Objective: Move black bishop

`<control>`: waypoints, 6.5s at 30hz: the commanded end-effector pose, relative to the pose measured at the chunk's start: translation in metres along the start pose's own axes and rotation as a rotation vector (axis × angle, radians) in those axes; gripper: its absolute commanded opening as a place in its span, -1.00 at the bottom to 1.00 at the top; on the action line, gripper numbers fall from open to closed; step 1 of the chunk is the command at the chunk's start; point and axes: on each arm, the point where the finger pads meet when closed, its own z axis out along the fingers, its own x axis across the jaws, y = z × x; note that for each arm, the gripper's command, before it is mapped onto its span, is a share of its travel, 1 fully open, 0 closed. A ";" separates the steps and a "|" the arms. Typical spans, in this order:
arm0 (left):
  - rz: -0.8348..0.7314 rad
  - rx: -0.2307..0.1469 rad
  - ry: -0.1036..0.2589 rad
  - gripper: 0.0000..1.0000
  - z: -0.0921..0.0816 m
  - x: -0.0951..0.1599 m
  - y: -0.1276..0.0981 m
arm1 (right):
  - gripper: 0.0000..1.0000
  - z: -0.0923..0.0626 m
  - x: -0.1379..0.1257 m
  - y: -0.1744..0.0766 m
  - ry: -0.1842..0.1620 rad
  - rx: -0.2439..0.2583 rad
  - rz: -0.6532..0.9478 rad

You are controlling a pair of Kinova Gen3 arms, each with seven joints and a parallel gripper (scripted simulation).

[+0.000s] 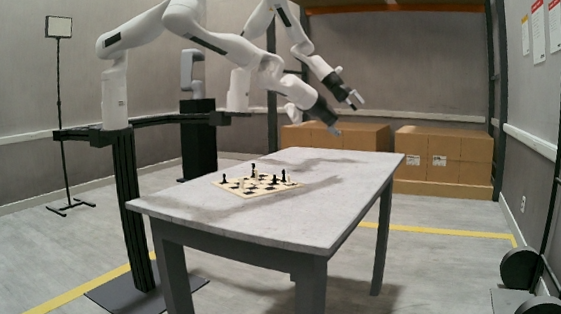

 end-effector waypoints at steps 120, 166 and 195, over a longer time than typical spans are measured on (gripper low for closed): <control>1.782 -0.954 1.086 1.00 0.032 0.010 0.162 | 1.00 -1.001 -0.059 -0.374 -1.272 -0.093 1.750; 2.069 -1.108 1.260 1.00 0.037 0.011 0.188 | 1.00 -1.013 -0.023 -0.388 -1.296 -0.138 1.847; 2.069 -1.108 1.260 1.00 0.037 0.011 0.188 | 1.00 -1.013 -0.023 -0.388 -1.296 -0.138 1.847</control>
